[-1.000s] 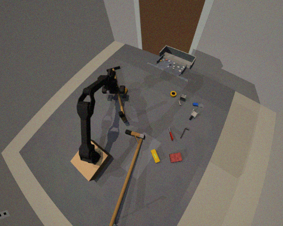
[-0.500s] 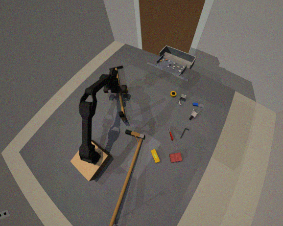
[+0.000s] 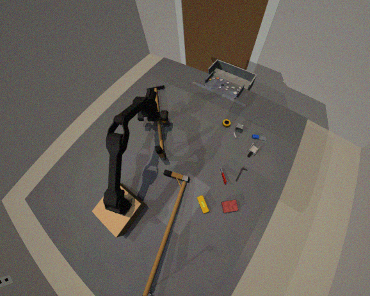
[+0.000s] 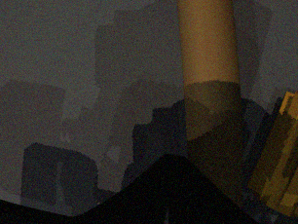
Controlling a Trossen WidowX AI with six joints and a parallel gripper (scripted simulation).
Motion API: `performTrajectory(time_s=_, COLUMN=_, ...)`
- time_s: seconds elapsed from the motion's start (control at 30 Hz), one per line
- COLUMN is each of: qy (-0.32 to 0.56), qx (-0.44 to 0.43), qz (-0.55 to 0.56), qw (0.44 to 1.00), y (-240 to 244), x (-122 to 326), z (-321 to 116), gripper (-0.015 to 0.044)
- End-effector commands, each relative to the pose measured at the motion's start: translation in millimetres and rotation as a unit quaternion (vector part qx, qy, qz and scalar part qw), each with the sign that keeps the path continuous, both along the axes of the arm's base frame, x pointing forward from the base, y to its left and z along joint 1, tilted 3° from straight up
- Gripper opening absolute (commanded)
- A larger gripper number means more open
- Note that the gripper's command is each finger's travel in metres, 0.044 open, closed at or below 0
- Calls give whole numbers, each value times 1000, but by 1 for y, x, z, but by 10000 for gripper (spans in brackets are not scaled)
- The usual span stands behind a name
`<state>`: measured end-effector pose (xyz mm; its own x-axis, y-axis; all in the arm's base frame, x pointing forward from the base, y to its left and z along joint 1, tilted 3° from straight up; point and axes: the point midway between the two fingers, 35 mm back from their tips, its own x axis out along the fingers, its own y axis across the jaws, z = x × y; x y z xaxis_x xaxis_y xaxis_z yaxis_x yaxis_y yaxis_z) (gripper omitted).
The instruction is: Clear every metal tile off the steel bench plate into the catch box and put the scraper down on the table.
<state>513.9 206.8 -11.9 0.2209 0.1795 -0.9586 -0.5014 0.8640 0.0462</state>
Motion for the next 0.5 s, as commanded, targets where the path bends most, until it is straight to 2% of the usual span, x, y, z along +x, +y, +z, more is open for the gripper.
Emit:
performTrajectory(time_s=0.0, qy=4, qx=-5, qz=-1, qw=1000, y=-6, x=2, z=-7, gripper=0)
performTrajectory(time_s=0.47, qy=3, qx=-5, qz=0, qw=1000, y=-16, x=12, z=-7, gripper=0)
